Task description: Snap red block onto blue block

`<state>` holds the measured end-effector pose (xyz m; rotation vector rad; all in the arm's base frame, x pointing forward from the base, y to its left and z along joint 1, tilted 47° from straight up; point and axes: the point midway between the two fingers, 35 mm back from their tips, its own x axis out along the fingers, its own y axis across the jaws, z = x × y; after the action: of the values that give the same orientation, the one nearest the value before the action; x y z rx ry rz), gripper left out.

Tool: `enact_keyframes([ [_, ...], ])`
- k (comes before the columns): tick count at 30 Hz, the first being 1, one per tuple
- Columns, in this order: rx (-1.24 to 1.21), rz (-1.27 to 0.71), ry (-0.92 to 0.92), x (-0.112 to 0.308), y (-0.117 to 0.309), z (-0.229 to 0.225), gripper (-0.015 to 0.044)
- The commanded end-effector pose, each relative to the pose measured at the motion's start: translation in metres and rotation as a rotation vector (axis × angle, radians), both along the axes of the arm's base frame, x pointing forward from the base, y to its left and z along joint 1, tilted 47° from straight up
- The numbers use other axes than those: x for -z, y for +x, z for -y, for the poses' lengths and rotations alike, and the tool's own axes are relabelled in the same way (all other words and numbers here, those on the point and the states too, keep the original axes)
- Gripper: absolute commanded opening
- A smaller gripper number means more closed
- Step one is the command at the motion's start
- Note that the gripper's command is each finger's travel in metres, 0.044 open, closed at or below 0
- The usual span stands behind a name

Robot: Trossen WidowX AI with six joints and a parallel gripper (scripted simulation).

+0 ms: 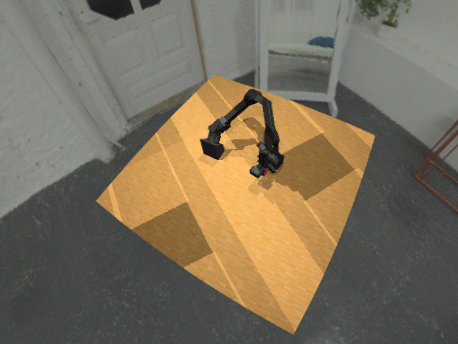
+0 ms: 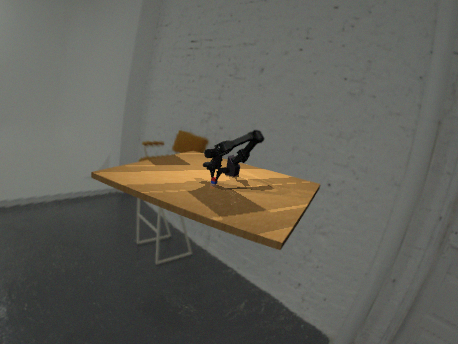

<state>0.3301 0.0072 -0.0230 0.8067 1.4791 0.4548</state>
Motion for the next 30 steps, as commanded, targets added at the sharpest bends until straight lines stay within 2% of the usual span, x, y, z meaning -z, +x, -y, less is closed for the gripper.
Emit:
enact_keyframes([
  [1, -0.001, 0.001, 0.000, 0.000, 0.000, 0.000, 0.0000],
  [6, -0.001, 0.001, 0.000, 0.000, 0.000, 0.000, 0.0000],
  [14, -0.001, 0.001, 0.000, 0.000, 0.000, 0.000, 0.0210],
  [15, -0.001, 0.001, 0.000, 0.000, 0.000, 0.000, 0.0220],
  [24, -0.001, 0.001, -0.001, -0.002, 0.000, 0.002, 0.0220],
  [30, 0.000, -0.002, -0.004, -0.061, -0.005, 0.066, 0.0220],
])
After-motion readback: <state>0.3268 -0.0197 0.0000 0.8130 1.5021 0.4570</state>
